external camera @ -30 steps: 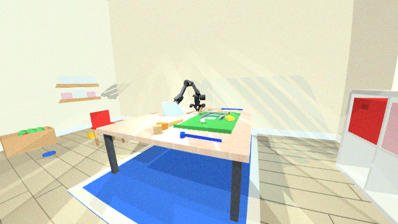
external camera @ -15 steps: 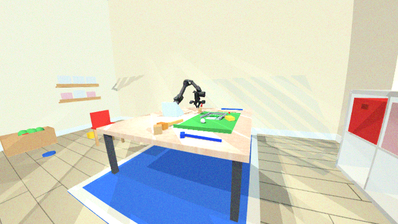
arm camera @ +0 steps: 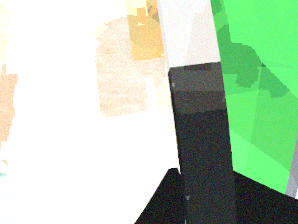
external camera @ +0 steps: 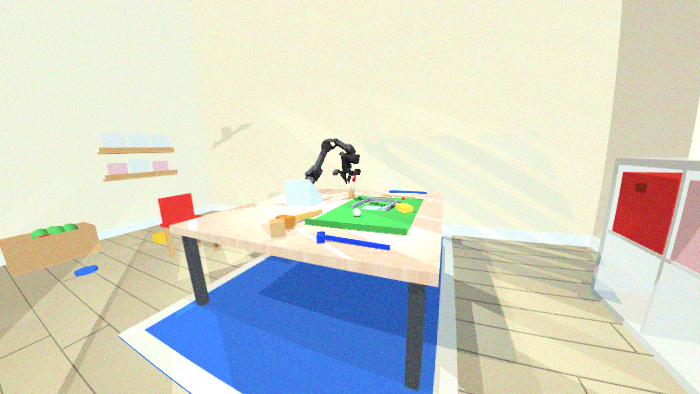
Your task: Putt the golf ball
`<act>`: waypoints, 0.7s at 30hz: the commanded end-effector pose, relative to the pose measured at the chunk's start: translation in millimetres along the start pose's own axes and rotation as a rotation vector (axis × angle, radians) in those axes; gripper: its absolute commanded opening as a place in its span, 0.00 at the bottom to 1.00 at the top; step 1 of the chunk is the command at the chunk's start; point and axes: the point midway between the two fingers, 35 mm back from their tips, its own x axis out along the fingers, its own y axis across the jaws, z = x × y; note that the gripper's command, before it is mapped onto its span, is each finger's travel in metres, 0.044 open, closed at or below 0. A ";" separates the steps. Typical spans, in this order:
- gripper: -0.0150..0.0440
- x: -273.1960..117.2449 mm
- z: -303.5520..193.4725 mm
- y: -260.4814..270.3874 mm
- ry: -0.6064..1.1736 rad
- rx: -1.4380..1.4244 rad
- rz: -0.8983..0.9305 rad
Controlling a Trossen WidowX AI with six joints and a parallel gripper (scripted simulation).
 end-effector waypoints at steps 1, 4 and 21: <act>0.25 -3.9 -9.3 -4.3 0.013 0.059 -0.011; 0.25 -11.1 -25.0 -10.2 0.036 0.149 -0.027; 0.25 -56.6 -126.2 -24.7 0.138 0.667 -0.103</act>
